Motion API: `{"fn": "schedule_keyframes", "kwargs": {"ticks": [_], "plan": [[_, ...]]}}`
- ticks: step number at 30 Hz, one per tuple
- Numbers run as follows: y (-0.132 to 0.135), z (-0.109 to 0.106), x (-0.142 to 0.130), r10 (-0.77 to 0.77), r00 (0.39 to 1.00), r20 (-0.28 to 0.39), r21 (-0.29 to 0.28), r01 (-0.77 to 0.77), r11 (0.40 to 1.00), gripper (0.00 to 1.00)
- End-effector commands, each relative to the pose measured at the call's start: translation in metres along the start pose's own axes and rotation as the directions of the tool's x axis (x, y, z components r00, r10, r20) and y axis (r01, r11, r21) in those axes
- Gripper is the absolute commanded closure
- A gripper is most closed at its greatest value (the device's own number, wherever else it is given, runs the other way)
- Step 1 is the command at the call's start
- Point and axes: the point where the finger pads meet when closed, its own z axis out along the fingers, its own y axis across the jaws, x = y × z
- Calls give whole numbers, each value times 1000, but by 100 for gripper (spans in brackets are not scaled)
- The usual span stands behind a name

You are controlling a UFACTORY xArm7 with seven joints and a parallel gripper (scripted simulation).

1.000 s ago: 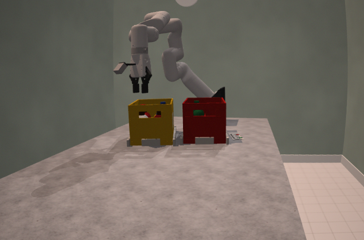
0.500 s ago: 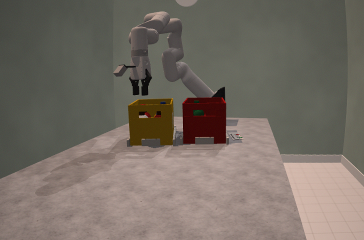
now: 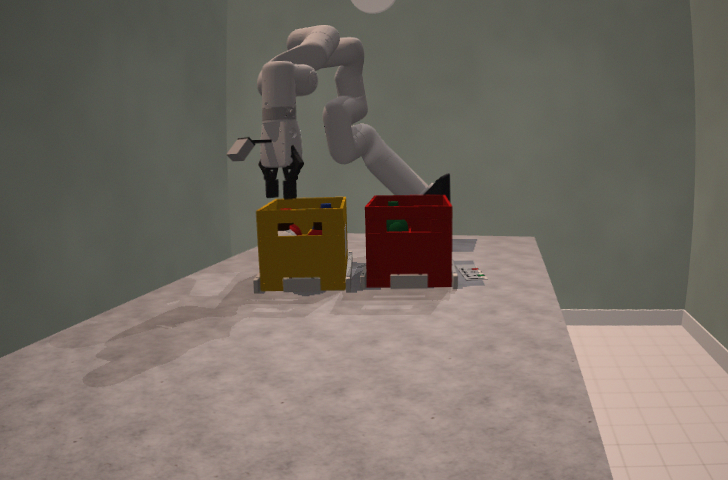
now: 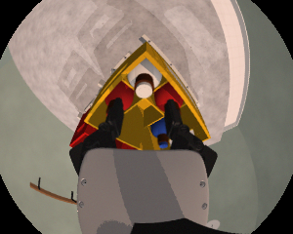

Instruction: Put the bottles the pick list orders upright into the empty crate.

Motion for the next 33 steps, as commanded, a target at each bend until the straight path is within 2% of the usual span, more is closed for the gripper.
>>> {"fn": "schedule_keyframes", "kwargs": {"ticks": [1, 33], "plan": [[-1, 4, 1, -1, 1000, -4, 2, 1, 1000, 35], [-1, 42, 1, -1, 1000, -4, 2, 1, 1000, 35]]}}
